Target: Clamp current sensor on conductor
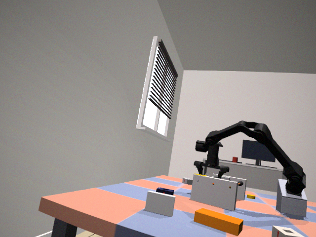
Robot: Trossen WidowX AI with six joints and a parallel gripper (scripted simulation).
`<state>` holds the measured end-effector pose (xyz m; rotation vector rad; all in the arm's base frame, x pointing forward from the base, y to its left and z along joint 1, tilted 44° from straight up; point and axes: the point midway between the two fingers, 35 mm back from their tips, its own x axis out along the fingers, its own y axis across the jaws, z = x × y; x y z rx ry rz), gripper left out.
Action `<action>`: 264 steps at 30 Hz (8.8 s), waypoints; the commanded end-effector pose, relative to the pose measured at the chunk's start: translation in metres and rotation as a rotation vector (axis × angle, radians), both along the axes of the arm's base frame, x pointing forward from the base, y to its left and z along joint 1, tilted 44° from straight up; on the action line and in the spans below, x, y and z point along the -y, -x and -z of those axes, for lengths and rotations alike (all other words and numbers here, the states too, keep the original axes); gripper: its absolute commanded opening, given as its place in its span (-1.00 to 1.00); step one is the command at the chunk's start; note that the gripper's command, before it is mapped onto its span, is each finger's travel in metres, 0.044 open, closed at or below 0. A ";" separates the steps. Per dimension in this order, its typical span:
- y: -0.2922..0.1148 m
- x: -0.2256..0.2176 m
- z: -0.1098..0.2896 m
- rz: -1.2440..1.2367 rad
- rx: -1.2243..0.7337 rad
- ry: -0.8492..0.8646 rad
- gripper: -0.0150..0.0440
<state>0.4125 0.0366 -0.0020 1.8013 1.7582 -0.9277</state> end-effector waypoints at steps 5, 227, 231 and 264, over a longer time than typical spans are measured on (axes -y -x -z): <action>0.001 -0.011 0.010 0.001 -0.008 -0.006 1.00; 0.000 -0.003 0.003 0.165 0.167 0.032 -0.49; 0.000 -0.003 0.003 0.165 0.167 0.032 -0.49; 0.000 -0.003 0.003 0.165 0.167 0.032 -0.49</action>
